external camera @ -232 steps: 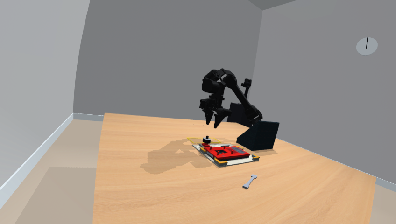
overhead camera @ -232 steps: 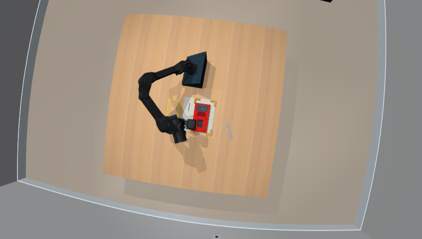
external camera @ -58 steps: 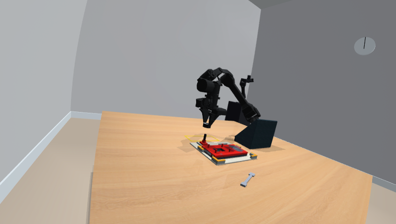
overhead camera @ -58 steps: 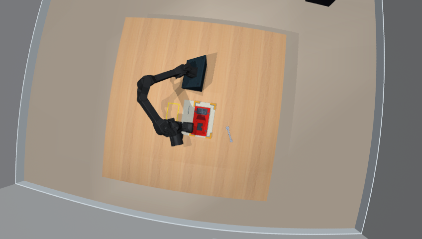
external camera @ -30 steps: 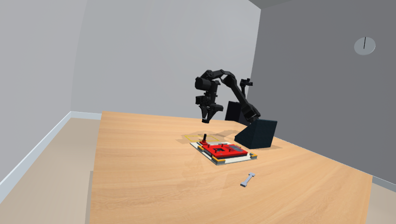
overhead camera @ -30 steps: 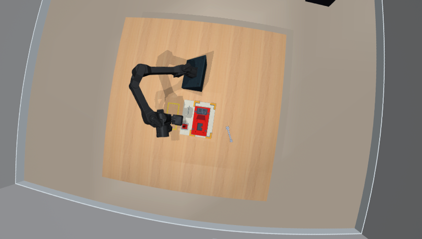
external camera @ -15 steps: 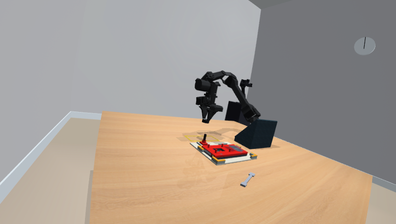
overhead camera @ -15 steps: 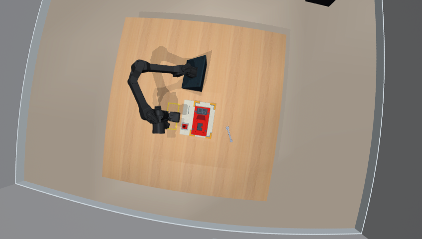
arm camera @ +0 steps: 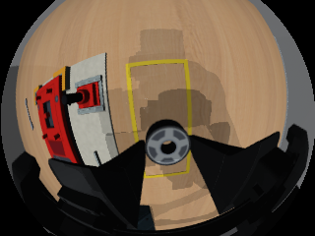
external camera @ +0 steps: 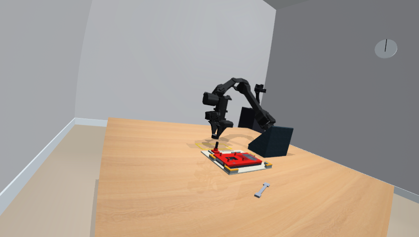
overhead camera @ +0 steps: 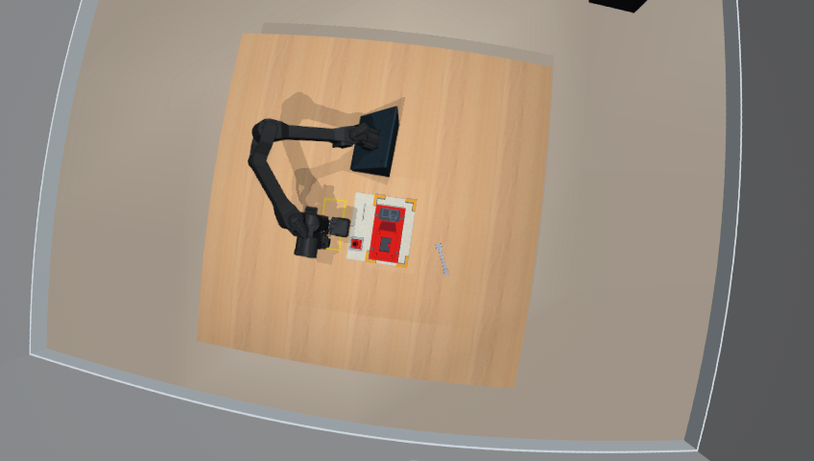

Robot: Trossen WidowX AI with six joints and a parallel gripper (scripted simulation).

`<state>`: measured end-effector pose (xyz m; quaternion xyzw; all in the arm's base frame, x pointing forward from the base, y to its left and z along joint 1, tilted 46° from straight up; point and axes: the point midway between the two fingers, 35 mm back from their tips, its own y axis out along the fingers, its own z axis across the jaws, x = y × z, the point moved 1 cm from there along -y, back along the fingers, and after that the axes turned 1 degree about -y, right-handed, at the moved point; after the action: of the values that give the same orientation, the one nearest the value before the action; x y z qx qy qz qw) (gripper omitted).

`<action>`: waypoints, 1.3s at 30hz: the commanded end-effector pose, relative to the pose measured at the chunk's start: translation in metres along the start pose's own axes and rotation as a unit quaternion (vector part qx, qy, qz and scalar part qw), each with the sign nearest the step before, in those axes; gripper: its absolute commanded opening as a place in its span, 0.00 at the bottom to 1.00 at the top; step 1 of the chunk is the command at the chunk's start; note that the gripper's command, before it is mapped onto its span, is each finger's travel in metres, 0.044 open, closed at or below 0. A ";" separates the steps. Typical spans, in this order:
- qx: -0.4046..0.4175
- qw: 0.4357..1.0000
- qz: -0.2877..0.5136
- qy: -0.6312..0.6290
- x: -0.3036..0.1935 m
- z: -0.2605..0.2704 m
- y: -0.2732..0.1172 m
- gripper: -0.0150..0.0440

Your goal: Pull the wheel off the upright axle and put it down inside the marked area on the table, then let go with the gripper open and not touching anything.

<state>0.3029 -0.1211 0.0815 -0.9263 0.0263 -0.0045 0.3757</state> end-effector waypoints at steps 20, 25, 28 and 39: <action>-0.003 1.000 0.005 -0.002 -0.005 -0.001 0.047 0.65; -0.002 1.000 0.005 -0.003 -0.004 -0.001 0.032 0.76; -0.002 1.000 0.005 -0.004 -0.003 0.000 0.010 0.76; 0.003 1.000 0.004 -0.009 -0.027 0.018 -0.027 0.99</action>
<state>0.2915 -0.1049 0.0864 -0.9268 0.0299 0.0015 0.3744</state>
